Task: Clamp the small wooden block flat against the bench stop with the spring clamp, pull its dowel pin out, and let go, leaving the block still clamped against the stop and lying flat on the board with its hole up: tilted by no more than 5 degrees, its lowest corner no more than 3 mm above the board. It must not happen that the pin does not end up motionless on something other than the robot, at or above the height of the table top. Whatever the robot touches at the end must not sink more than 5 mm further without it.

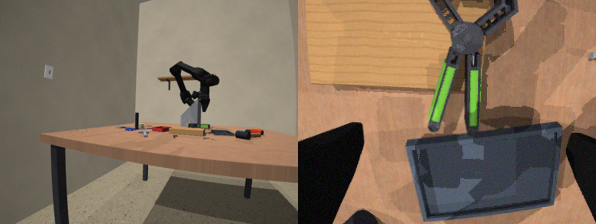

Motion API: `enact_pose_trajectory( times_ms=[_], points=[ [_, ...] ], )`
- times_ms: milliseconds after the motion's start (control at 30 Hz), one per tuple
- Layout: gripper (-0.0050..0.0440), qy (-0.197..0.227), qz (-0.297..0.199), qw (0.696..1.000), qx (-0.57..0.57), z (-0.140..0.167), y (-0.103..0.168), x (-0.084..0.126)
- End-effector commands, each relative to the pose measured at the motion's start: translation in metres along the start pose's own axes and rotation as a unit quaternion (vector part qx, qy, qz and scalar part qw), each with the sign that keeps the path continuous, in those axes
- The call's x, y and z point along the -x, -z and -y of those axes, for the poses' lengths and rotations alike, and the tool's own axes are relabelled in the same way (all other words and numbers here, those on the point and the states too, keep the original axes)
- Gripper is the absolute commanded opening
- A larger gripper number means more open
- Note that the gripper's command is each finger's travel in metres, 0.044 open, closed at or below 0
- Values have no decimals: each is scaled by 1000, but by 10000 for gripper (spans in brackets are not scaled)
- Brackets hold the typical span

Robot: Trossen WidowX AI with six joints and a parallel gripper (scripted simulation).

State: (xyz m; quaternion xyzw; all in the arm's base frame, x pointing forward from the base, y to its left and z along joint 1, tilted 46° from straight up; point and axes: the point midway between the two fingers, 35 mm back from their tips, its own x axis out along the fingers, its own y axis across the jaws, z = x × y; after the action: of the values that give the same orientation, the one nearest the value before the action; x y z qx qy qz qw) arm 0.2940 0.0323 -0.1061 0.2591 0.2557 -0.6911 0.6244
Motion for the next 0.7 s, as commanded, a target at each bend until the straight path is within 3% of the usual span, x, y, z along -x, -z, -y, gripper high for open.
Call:
enact_pose_trajectory(
  times_ms=[0,667],
  points=[
    [440,-2,-2,1000,-1,-2,-12,0],
    [440,-3,-9,1000,-3,-1,-62,-9]
  ],
)
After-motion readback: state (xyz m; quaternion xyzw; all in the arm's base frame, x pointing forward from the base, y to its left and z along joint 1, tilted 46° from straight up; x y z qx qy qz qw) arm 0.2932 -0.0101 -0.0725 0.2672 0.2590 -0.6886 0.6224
